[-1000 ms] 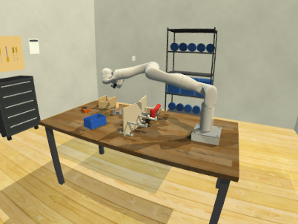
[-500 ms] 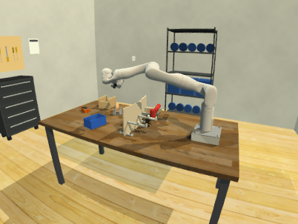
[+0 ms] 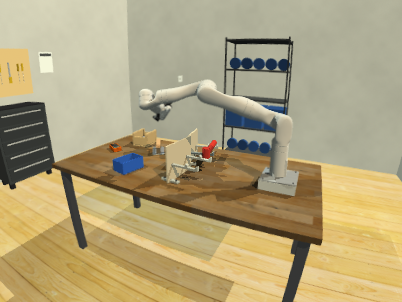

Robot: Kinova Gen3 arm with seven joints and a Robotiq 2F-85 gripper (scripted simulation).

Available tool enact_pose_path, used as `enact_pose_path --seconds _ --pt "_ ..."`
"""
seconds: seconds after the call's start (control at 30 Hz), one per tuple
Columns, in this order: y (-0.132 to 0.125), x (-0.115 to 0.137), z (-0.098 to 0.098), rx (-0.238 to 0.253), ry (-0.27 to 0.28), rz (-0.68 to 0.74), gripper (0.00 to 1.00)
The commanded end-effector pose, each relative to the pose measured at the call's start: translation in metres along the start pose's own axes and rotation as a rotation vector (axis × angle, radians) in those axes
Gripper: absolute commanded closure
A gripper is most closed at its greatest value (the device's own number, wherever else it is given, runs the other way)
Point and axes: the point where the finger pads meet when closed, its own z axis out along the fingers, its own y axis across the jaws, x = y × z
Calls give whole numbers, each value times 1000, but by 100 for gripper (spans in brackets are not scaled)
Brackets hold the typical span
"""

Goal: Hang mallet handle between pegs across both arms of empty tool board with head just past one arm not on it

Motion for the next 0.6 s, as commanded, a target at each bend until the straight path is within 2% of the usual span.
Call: enact_pose_path --seconds 0.0,0.3,0.4,0.47,0.57 --pt "-10 16 6 -41 69 69 0" --pt "-22 85 27 -174 326 278 0" --pt "-25 104 32 -212 399 338 0" --pt "-25 104 32 -212 399 338 0" --pt "-29 131 40 -262 498 418 0"
